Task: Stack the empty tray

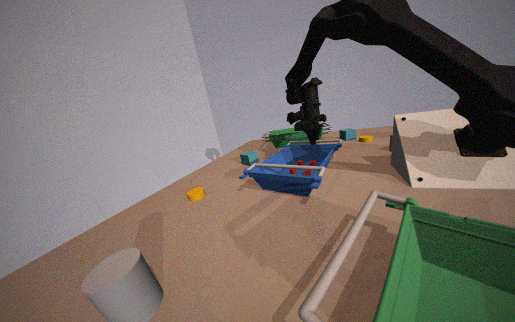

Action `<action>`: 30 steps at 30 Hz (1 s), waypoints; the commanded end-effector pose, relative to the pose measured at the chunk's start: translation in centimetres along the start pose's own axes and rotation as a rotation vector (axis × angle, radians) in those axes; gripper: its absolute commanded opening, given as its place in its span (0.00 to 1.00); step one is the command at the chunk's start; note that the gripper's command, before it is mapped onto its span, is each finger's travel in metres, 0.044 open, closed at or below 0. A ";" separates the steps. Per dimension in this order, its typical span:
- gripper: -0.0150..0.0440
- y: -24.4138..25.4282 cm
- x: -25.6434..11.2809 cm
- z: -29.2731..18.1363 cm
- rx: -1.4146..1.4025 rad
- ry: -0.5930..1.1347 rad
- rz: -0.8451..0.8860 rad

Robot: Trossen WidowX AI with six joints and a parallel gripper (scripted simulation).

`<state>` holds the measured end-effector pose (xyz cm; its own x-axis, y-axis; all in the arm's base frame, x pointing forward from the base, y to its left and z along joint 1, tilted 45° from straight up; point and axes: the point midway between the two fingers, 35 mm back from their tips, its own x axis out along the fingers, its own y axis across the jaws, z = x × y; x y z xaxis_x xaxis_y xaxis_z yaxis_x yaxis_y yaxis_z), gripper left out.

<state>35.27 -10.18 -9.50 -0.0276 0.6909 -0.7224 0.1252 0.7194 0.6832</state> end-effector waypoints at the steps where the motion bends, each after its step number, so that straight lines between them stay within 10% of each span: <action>1: 0.40 0.1 1.1 -0.1 0.003 0.002 0.007; 30: 0.40 6.6 -1.4 -0.1 0.004 0.003 0.010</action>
<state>36.01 -8.06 -4.26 -0.0217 0.6923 -0.7213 0.1290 0.7173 0.6847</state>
